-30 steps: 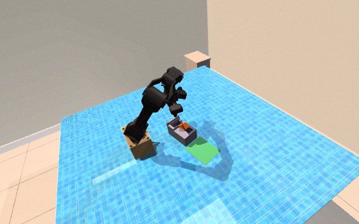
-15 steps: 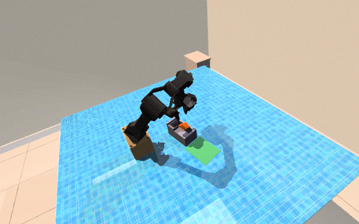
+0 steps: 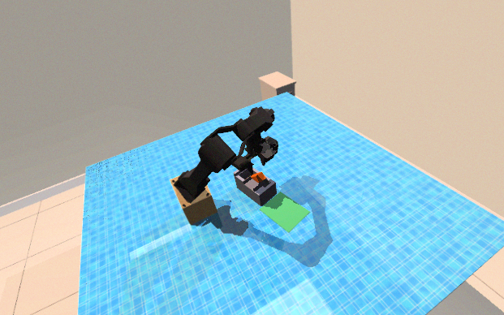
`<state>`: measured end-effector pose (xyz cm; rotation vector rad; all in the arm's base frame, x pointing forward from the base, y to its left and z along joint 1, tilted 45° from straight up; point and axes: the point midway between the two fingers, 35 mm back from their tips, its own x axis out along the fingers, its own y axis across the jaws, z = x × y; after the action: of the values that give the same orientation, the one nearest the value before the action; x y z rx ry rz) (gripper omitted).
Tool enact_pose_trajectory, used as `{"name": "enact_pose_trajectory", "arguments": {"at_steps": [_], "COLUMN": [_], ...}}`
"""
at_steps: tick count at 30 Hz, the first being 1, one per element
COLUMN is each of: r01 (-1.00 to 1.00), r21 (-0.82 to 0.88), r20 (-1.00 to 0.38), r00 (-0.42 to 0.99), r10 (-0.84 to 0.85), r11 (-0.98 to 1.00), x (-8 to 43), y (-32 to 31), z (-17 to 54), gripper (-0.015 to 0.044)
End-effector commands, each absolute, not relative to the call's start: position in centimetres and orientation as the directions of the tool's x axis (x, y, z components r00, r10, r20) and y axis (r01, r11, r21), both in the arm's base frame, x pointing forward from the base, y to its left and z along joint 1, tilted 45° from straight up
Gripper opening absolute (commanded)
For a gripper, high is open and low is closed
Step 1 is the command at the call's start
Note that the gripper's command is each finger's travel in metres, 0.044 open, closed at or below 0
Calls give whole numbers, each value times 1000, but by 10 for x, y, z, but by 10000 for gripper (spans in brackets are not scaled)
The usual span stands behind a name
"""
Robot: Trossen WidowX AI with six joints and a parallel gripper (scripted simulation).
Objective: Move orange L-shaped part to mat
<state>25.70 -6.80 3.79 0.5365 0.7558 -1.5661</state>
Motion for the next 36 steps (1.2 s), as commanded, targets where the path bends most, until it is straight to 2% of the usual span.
{"name": "enact_pose_trajectory", "arguments": {"at_steps": [1,33,36], "r01": [986,986,989], "r21": [-163,-163,-148], "r20": [-715,-714,-719], "r00": [-133,-133,-127], "r10": [-686,-688,-683], "r11": [-21,-21,-28], "x": [256,250,252], "y": [-70,-103,-102], "z": [35,2,5], "gripper": [280,280,201]}}
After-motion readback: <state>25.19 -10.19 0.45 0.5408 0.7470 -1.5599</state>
